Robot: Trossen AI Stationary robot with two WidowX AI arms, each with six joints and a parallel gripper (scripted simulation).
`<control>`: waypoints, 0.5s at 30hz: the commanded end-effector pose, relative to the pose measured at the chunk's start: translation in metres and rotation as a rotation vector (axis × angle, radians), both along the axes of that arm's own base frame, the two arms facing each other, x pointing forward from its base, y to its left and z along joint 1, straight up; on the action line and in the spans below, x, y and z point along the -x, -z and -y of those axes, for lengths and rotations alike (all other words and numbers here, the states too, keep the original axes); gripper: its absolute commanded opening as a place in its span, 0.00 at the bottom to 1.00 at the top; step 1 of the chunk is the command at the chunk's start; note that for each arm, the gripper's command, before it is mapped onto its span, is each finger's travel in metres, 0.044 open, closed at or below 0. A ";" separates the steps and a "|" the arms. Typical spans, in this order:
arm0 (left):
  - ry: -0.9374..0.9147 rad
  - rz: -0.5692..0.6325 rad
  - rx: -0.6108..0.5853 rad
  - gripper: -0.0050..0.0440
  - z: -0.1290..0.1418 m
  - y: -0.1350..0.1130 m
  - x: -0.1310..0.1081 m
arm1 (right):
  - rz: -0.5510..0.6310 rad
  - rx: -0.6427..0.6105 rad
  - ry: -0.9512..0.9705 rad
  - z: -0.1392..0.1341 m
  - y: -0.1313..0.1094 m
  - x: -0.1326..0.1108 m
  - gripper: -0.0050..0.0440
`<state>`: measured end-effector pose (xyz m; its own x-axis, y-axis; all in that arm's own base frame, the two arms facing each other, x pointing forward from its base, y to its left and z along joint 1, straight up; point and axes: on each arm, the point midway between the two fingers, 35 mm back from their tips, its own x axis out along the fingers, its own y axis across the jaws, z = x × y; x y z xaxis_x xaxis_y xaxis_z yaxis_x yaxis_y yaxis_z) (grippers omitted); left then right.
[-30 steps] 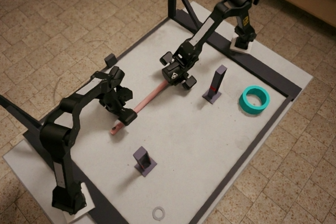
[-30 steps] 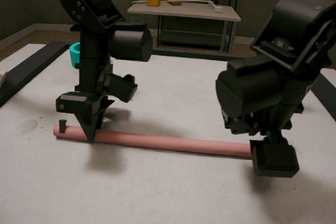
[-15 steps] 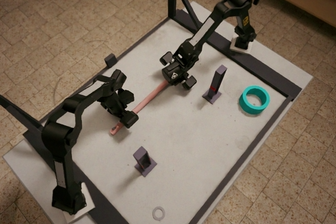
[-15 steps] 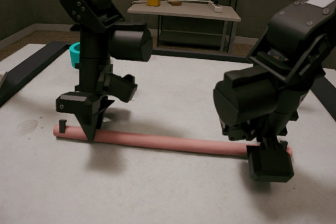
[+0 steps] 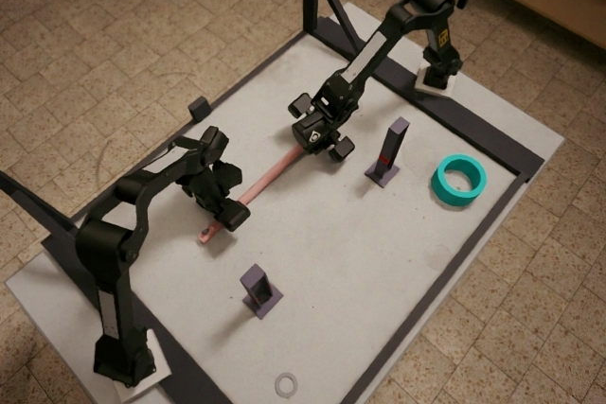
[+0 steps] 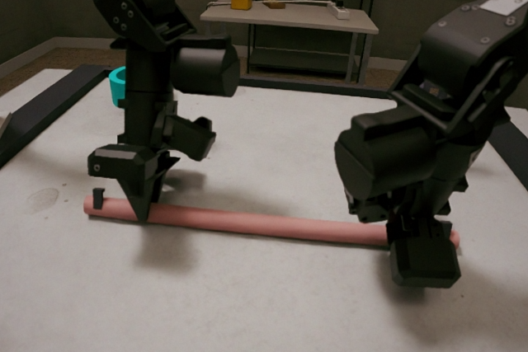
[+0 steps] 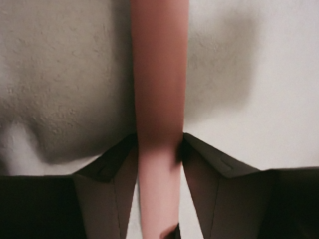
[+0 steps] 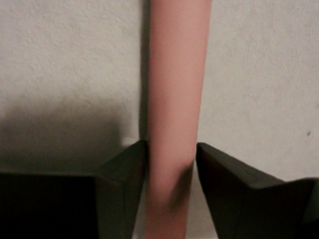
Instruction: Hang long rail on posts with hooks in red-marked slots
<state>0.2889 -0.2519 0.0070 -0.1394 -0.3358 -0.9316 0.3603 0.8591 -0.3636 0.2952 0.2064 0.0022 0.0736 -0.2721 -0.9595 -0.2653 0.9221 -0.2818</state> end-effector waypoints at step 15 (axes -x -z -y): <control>0.006 0.024 0.019 0.20 0.004 -0.007 -0.005 | 0.025 -0.019 0.000 -0.003 -0.009 -0.003 0.10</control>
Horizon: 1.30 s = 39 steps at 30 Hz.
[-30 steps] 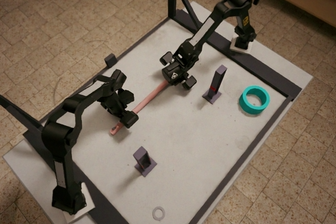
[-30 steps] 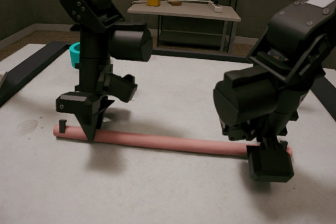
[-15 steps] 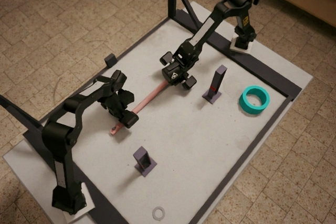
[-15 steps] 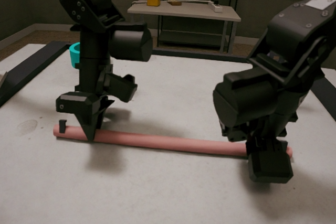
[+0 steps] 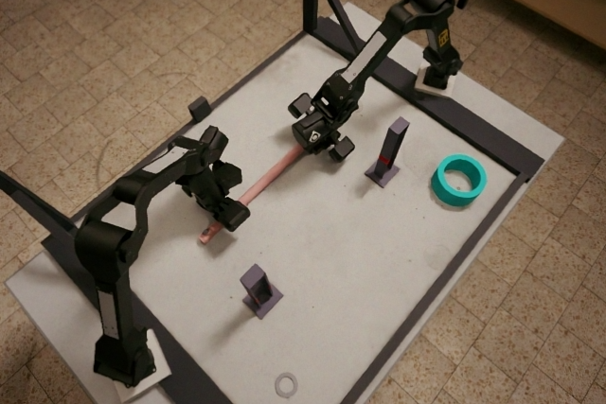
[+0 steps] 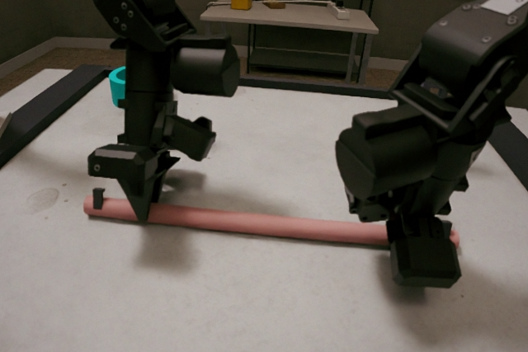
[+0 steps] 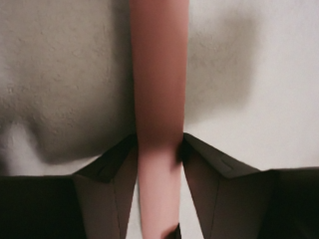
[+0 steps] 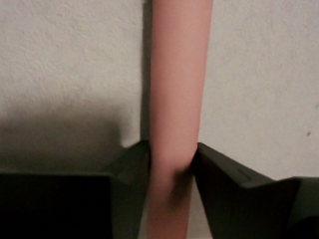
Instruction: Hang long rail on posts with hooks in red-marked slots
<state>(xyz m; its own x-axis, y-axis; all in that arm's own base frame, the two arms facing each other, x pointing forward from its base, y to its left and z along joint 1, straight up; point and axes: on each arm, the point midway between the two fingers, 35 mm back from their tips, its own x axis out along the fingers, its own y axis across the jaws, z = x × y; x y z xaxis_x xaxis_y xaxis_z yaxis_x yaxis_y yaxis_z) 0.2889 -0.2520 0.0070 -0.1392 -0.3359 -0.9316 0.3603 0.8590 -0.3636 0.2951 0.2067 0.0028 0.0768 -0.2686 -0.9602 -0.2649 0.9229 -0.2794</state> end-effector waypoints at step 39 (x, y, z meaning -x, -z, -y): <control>-0.121 0.190 -0.439 0.56 0.008 -0.056 -0.013 | 0.021 -0.016 0.001 -0.002 -0.008 -0.003 0.00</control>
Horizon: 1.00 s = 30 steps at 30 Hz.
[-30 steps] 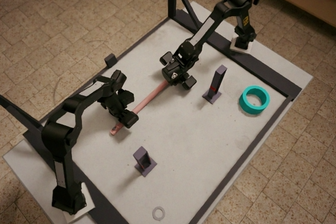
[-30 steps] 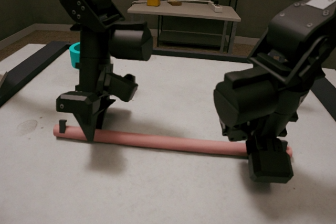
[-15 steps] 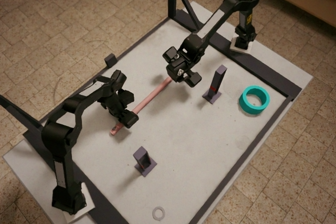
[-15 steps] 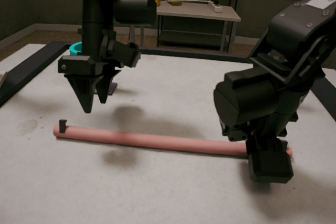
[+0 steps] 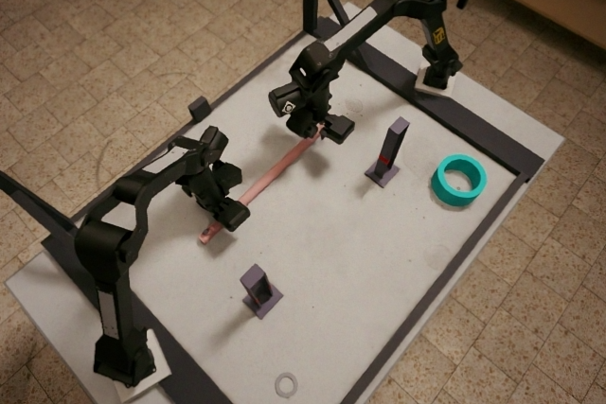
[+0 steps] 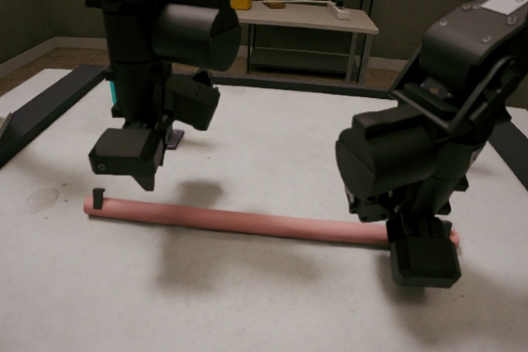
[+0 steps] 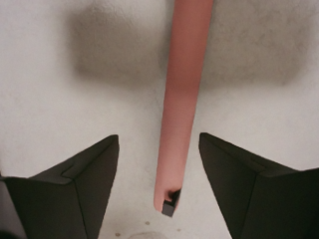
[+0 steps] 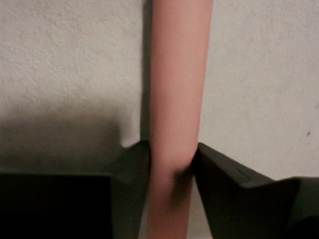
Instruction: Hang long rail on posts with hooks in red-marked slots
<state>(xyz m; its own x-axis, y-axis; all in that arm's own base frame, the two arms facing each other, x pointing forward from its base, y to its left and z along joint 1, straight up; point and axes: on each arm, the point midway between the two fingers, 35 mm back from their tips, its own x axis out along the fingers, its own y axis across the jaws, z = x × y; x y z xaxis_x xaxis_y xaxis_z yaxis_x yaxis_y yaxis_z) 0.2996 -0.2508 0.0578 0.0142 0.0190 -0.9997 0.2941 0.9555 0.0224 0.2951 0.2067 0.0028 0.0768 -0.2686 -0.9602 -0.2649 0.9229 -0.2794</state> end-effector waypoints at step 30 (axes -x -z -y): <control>0.092 0.087 -0.243 0.56 0.020 0.031 0.017 | 0.021 -0.016 0.001 -0.002 -0.008 -0.003 0.00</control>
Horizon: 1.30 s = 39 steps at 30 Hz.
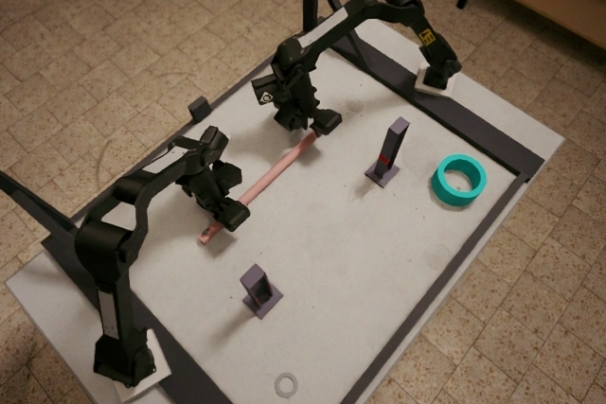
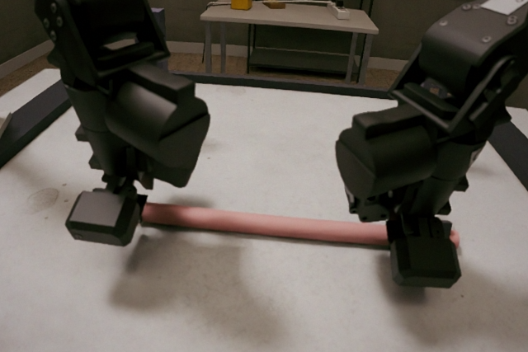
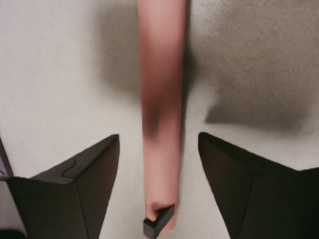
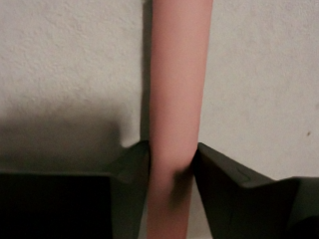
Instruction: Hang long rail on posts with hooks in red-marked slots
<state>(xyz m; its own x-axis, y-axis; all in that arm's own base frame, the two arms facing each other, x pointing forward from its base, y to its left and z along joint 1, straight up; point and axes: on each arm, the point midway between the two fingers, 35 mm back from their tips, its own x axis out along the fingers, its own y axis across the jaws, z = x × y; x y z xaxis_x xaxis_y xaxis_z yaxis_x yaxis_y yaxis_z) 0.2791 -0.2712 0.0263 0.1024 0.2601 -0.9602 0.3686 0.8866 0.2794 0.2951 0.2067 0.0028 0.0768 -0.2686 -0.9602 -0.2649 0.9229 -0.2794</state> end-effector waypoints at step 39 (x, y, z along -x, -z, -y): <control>-0.001 0.026 0.028 0.26 -0.001 0.009 -0.006 | 0.021 -0.016 0.001 -0.002 -0.008 -0.003 0.00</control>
<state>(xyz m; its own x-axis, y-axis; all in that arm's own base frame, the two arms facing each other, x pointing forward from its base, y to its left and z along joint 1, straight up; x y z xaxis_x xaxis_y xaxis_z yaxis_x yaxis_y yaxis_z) 0.2823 -0.2672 0.0077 0.1074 0.2546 -0.9611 0.3667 0.8884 0.2763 0.2951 0.2066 0.0028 0.0768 -0.2688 -0.9601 -0.2648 0.9229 -0.2796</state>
